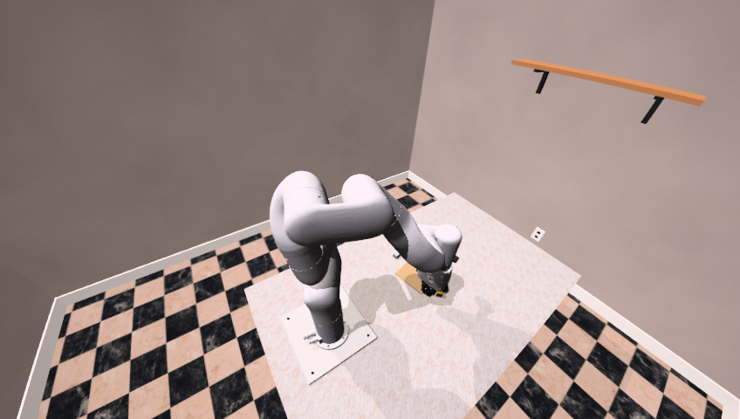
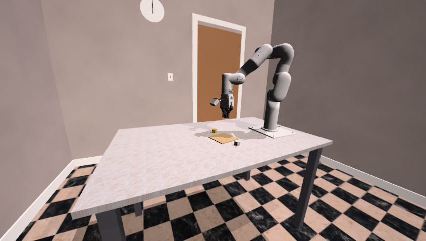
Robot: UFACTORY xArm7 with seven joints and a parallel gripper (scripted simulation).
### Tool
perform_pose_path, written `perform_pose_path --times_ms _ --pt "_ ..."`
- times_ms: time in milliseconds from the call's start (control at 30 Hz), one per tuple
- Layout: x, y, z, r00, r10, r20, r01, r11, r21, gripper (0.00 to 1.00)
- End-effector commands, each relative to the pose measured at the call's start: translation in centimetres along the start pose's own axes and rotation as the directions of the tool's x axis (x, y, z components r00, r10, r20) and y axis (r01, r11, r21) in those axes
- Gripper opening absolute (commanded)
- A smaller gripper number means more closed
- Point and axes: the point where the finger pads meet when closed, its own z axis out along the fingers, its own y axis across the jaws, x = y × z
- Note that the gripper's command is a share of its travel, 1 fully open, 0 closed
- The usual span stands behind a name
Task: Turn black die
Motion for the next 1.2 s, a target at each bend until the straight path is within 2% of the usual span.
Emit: perform_pose_path --times_ms 0,367,733,800,967,1167 --pt "0.1 0.1 -0.2 1.000 -0.001 -0.004 0.001 1.000 -0.003 0.21" --pt "0.2 0.0 -0.2 0.999 -0.044 -0.004 0.044 0.999 -0.002 0.21" --pt "0.7 -0.3 -0.2 0.965 -0.264 -0.006 0.264 0.965 -0.002 0.21" --pt "0.7 -0.3 -0.2 0.965 -0.264 -0.006 0.264 0.965 -0.002 0.21" --pt "1.1 -0.5 -0.3 0.903 -0.430 -0.007 0.430 0.903 -0.002 0.21" --pt "1.4 -0.7 -0.3 0.833 -0.553 -0.008 0.553 0.833 -0.002 0.21"
